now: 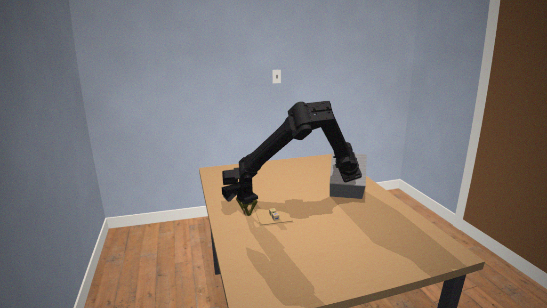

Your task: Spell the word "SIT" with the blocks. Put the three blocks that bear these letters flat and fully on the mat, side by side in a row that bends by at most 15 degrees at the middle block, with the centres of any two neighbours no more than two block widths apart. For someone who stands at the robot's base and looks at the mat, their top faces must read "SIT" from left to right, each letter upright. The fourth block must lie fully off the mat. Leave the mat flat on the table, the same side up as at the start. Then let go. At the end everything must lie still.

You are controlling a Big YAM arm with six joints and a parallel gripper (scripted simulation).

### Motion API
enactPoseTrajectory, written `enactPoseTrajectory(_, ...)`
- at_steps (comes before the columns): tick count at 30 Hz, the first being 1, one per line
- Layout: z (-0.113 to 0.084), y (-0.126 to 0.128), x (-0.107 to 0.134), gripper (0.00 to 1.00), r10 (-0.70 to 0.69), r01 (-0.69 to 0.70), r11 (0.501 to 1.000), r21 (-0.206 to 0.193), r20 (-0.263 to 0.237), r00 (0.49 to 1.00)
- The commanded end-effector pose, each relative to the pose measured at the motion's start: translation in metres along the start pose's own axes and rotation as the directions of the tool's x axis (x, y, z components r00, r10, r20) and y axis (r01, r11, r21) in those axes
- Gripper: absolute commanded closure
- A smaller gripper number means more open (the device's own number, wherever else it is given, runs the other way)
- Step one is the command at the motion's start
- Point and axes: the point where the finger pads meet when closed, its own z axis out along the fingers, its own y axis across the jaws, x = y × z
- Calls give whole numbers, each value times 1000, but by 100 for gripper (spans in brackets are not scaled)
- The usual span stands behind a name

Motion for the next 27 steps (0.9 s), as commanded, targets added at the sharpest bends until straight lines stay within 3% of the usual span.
enactPoseTrajectory(1, -12, -4, -14, 61, -11, 11, 1000, 17, 33, 999)
enactPoseTrajectory(2, -12, -4, -14, 80, -11, 11, 1000, 17, 33, 999)
enactPoseTrajectory(27, -12, -4, -14, 80, -11, 11, 1000, 17, 33, 999)
